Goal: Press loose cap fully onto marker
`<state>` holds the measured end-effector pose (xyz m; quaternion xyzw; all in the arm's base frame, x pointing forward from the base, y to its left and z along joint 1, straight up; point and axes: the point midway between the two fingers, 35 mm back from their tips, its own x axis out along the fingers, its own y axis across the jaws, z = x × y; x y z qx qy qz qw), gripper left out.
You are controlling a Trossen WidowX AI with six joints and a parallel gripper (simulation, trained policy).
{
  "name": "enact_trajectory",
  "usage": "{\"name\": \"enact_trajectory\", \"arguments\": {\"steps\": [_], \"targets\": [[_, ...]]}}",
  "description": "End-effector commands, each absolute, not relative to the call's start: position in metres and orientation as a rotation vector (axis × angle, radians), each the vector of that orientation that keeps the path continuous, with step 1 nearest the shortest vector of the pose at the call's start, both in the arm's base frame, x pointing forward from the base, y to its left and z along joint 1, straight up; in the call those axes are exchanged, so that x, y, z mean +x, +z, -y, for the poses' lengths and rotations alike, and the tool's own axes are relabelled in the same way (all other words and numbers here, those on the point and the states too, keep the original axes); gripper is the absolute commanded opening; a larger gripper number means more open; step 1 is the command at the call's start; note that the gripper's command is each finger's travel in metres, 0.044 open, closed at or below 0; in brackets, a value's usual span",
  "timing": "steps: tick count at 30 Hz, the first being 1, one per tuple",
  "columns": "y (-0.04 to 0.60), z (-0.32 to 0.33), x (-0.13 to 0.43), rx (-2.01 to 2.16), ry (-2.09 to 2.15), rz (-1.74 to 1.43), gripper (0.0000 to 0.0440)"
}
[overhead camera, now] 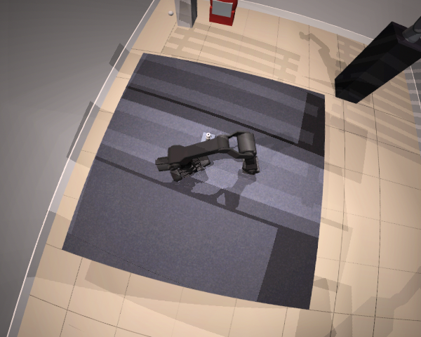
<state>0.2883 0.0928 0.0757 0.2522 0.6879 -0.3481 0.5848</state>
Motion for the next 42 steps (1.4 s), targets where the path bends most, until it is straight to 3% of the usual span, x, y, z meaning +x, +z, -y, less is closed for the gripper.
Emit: {"name": "enact_trajectory", "arguments": {"steps": [1, 18, 42], "targets": [[0.087, -0.089, 0.294, 0.601, -0.798, -1.574, 0.0112], [0.144, -0.045, 0.301, 0.725, -0.813, -1.507, 0.0110], [0.178, 0.035, 0.269, 0.885, -0.970, -1.479, 0.0064]]}}
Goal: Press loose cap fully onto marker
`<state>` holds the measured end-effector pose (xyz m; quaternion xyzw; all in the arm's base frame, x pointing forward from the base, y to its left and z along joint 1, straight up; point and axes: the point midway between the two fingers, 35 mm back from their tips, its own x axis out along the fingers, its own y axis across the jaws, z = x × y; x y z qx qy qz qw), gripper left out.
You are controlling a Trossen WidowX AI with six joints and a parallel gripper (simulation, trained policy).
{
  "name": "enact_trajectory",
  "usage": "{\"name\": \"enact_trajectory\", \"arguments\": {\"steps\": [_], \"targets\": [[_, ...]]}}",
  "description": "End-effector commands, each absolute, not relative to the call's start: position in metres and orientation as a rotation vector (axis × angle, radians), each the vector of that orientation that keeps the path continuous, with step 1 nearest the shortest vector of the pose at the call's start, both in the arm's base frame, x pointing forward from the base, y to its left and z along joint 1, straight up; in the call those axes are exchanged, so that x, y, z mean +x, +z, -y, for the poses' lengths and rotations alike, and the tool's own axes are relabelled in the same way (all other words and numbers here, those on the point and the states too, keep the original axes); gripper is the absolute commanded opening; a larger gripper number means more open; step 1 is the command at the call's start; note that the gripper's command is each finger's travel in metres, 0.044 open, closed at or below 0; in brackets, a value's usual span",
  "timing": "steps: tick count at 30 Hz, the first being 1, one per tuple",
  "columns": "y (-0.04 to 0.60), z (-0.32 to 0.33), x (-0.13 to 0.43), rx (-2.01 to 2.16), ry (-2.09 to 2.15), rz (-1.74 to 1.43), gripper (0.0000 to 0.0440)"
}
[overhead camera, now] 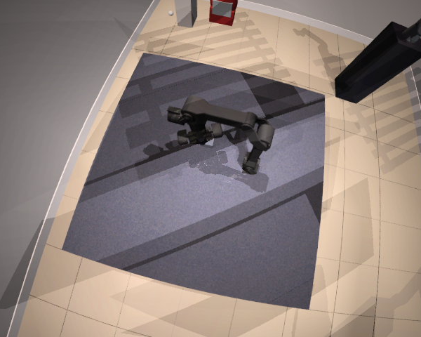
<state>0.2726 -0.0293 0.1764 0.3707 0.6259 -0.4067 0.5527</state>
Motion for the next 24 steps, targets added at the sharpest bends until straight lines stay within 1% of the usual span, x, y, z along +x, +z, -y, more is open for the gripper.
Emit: {"name": "enact_trajectory", "arguments": {"steps": [1, 13, 24], "targets": [[0.178, 0.039, 0.268, 0.893, -0.977, -1.476, 0.0061], [0.182, 0.076, 0.255, 0.986, -1.059, -1.429, 0.0033], [0.170, 0.085, 0.254, 1.041, -1.090, -1.421, 0.0013]]}}
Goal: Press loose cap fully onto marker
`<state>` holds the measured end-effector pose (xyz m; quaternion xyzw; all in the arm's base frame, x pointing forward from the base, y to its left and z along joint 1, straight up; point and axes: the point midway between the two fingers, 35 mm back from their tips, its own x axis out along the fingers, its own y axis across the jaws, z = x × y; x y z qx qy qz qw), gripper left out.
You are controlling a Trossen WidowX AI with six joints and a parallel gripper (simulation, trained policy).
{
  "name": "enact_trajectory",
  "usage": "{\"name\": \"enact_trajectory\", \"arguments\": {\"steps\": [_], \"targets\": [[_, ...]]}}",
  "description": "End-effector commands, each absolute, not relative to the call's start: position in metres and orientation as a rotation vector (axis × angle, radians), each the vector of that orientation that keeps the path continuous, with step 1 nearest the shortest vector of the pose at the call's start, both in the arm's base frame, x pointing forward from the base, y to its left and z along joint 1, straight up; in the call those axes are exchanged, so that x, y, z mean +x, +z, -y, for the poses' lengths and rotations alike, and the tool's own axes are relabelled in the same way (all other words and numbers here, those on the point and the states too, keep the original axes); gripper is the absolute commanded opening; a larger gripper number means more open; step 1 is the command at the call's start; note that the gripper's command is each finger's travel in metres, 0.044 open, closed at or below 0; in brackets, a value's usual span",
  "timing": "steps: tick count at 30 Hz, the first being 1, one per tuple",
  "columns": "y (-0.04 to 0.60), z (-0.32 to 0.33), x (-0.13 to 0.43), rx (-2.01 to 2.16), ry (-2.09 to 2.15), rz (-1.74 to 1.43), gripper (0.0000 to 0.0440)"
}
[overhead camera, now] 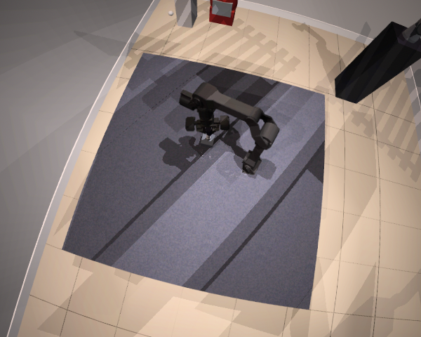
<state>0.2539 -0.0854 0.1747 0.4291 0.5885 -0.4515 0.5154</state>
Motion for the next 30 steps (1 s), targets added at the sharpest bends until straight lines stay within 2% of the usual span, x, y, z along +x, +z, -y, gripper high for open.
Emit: {"name": "enact_trajectory", "arguments": {"steps": [1, 30], "targets": [[0.169, 0.086, 0.254, 1.044, -1.092, -1.421, 0.0011], [0.110, 0.087, 0.251, 1.049, -1.085, -1.479, 0.0002]]}}
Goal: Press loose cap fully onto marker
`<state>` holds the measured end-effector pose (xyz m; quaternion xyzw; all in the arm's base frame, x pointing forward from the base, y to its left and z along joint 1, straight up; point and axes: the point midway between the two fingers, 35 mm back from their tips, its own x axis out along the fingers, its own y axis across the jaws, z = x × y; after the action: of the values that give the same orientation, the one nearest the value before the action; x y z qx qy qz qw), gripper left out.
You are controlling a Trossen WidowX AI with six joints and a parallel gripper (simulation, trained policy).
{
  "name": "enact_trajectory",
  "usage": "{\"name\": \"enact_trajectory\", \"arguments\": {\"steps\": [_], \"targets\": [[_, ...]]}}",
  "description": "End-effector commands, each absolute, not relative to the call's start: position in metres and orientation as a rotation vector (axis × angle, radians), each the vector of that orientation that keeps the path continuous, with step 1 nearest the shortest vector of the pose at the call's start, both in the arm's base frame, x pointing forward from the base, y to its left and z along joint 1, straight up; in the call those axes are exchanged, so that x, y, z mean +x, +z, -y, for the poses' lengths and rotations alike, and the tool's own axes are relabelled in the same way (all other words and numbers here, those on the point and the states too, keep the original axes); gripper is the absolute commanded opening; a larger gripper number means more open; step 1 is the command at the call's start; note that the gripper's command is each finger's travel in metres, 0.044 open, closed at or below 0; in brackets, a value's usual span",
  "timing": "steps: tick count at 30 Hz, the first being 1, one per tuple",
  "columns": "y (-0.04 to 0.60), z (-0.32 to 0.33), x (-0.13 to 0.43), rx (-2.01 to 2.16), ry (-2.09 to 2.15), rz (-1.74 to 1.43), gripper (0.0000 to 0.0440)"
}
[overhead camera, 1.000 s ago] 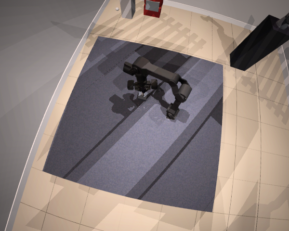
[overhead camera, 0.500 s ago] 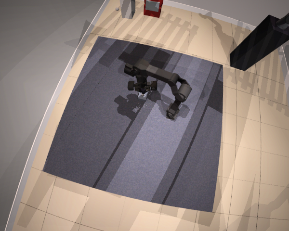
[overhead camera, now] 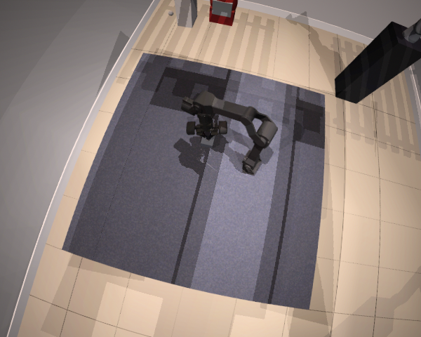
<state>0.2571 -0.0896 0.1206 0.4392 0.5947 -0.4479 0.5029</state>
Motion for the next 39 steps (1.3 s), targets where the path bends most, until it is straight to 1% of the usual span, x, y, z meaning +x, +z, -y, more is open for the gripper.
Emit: {"name": "enact_trajectory", "arguments": {"steps": [1, 5, 7, 17, 39], "targets": [[0.108, 0.087, 0.251, 1.047, -1.083, -1.480, 0.0003], [0.102, 0.087, 0.250, 1.036, -1.079, -1.485, 0.0005], [0.099, 0.087, 0.248, 1.030, -1.082, -1.492, 0.0058], [0.096, 0.085, 0.244, 1.030, -1.085, -1.513, 0.0106], [0.089, 0.092, 0.244, 0.983, -1.066, -1.492, 0.0131]]}}
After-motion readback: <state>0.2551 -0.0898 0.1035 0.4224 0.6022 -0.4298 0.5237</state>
